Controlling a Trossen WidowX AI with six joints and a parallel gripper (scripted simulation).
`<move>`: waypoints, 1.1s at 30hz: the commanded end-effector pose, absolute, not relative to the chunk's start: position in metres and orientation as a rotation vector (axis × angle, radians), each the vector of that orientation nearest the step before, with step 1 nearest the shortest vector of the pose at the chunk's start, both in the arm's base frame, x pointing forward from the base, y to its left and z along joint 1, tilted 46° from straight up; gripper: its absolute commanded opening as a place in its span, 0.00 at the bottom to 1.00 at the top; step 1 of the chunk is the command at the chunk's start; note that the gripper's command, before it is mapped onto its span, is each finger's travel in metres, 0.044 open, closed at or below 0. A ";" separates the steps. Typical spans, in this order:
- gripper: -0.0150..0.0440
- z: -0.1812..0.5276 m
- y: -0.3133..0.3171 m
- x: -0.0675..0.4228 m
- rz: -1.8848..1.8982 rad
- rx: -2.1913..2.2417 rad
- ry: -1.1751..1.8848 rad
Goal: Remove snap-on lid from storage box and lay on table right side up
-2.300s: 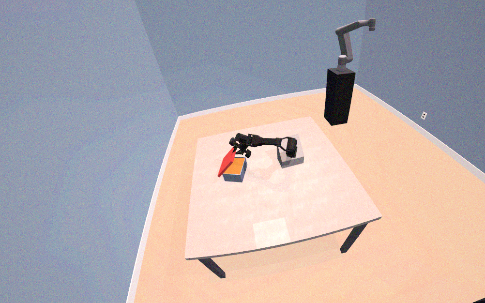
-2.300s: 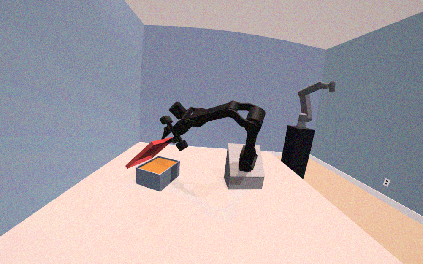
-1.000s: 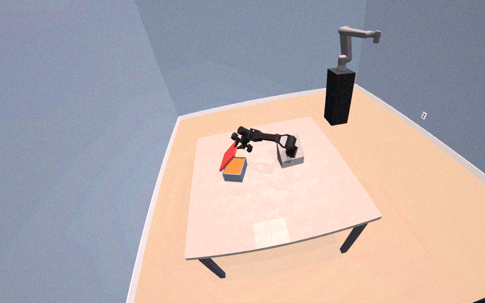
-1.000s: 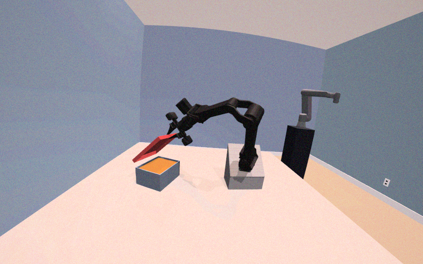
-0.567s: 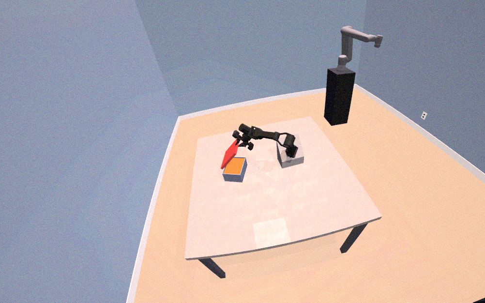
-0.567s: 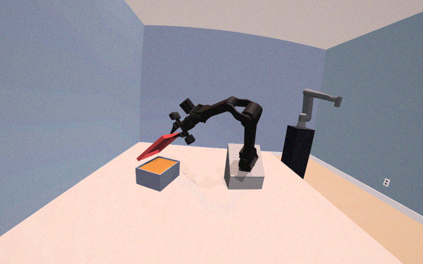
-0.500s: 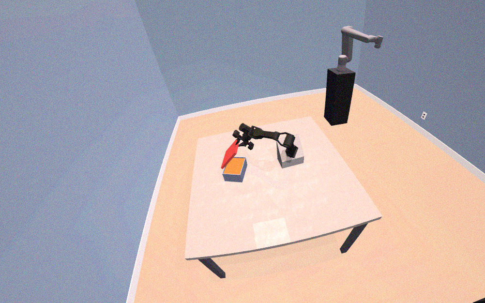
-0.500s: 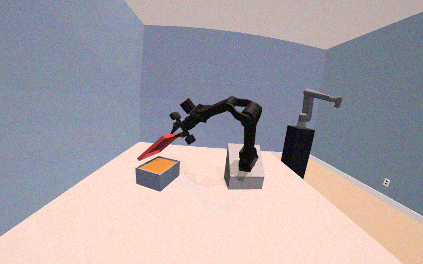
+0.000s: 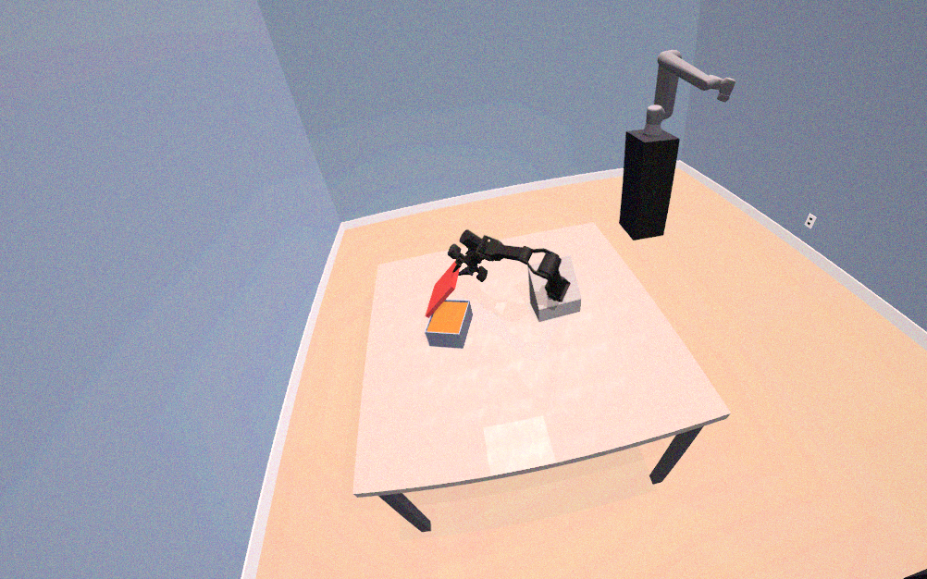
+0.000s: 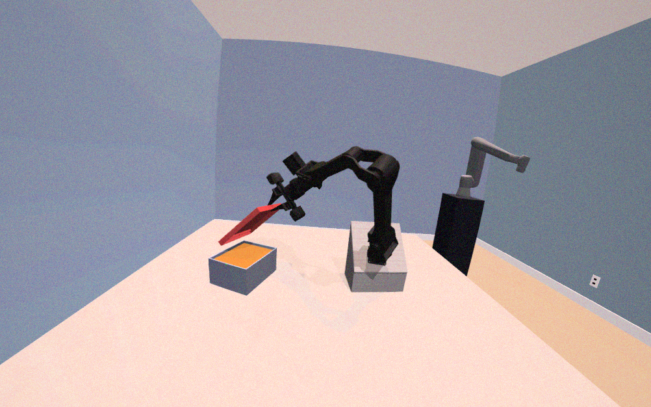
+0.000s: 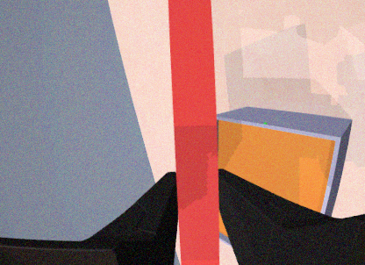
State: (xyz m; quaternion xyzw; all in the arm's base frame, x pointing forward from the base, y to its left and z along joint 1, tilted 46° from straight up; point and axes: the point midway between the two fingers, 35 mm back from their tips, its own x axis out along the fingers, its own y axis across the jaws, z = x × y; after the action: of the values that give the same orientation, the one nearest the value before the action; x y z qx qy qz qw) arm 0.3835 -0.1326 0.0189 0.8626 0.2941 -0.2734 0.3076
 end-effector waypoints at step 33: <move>0.25 -0.027 -0.183 0.353 -0.719 2.278 0.774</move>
State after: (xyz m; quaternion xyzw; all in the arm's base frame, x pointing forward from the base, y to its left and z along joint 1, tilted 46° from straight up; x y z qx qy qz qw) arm 0.3541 -0.1754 -0.0247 0.8617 0.2952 -0.2767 0.3063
